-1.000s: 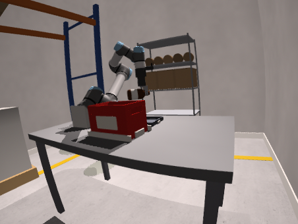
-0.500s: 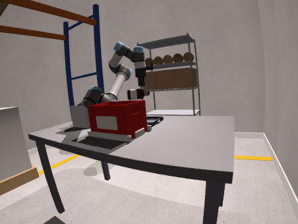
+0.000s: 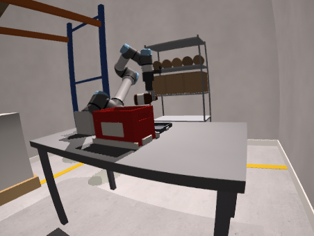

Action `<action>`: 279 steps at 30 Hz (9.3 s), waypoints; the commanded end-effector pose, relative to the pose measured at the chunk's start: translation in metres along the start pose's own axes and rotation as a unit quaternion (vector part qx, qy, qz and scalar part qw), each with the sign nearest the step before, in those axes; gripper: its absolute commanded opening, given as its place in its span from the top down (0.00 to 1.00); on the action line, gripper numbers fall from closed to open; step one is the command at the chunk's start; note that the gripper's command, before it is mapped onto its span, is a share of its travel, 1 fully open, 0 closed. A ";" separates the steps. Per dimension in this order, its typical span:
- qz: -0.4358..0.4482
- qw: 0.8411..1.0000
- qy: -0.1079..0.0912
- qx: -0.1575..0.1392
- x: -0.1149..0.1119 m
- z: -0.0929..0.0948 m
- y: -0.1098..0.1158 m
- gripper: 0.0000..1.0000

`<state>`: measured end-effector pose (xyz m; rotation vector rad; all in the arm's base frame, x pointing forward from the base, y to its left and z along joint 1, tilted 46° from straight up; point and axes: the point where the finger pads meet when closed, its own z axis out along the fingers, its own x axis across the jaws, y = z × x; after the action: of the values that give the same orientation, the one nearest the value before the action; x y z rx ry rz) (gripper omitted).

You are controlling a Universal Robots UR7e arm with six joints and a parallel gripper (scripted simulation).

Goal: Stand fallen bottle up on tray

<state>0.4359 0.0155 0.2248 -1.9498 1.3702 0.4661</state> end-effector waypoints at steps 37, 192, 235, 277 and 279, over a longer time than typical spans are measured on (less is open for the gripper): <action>0.041 0.999 0.000 -0.001 -0.002 0.001 0.000 1.00; 0.382 0.924 0.001 0.000 -0.001 0.000 -0.001 1.00; 0.396 0.918 0.002 0.000 -0.001 0.000 -0.001 1.00; 0.499 0.866 0.001 0.000 -0.001 0.000 0.000 1.00; 0.499 0.866 0.001 0.000 -0.001 0.000 0.000 1.00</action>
<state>0.4353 0.0160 0.2241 -1.0732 2.3175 0.9200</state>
